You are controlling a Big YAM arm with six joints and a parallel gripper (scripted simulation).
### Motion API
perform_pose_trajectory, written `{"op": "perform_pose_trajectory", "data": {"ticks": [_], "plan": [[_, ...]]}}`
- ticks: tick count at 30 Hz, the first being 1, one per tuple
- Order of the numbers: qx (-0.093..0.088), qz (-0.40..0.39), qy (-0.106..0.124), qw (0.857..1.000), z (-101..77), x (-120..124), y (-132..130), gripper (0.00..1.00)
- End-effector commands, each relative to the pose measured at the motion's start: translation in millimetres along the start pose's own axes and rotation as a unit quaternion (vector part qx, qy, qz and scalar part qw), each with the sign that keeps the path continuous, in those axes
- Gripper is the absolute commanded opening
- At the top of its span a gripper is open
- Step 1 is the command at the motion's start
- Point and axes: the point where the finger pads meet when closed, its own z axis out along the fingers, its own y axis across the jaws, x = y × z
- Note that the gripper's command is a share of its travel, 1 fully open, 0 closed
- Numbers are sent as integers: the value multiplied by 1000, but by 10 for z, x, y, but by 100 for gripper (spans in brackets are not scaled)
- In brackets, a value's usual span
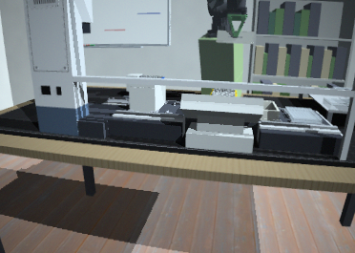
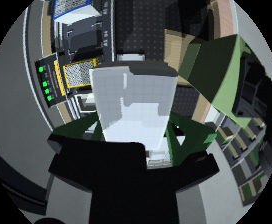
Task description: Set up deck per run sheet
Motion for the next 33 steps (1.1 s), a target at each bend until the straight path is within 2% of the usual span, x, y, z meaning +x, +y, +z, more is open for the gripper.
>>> {"op": "perform_pose_trajectory", "data": {"ticks": [1,26,27,33], "plan": [[-37,3,15,999,-215,91,337,0],[-33,2,13,999,-188,105,347,0],[-39,3,16,999,-224,105,362,0],[-33,2,13,999,-191,120,376,0]]}}
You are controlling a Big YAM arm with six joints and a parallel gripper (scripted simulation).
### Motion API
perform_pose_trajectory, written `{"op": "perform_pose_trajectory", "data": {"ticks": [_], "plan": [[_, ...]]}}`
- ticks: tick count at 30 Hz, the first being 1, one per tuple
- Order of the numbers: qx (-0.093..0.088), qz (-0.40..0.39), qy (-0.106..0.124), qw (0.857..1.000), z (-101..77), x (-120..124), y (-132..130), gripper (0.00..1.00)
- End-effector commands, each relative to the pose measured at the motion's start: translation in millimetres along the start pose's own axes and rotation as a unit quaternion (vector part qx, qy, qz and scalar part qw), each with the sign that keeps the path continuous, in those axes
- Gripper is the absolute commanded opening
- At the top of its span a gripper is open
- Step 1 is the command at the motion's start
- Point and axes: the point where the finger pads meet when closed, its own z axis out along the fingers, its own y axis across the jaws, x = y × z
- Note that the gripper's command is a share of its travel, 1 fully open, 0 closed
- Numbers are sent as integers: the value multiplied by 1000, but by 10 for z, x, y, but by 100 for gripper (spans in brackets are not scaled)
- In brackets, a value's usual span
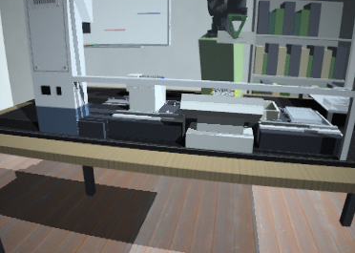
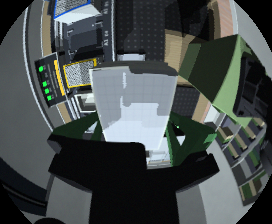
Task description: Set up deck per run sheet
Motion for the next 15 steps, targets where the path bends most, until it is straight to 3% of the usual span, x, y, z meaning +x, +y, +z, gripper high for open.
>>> {"op": "perform_pose_trajectory", "data": {"ticks": [1,15], "plan": [[-36,3,15,999,-212,107,353,0],[-35,3,15,999,-205,127,366,0]]}}
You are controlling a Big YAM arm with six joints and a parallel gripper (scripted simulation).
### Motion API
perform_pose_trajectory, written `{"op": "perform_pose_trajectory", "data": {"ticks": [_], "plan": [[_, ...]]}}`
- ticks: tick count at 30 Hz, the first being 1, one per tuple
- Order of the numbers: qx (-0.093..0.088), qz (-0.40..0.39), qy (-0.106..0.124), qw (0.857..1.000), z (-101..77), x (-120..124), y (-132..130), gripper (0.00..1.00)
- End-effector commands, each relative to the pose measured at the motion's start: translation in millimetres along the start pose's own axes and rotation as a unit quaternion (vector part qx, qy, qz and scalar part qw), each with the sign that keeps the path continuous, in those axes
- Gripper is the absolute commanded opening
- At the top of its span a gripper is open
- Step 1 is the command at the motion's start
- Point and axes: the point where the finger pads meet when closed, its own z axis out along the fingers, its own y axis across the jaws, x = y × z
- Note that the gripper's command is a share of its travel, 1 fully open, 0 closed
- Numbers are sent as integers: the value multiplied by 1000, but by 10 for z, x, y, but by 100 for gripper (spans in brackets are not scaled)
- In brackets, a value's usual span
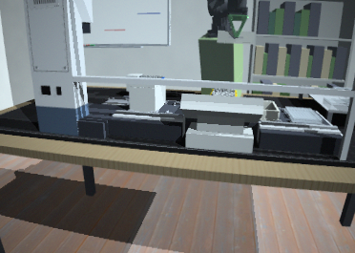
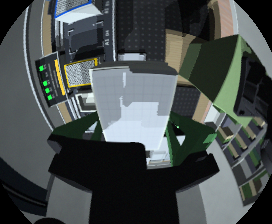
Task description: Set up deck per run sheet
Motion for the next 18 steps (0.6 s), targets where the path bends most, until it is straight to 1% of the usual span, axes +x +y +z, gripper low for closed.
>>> {"op": "perform_pose_trajectory", "data": {"ticks": [1,18], "plan": [[-35,3,15,999,-206,118,342,0],[-36,3,16,999,-208,138,356,0]]}}
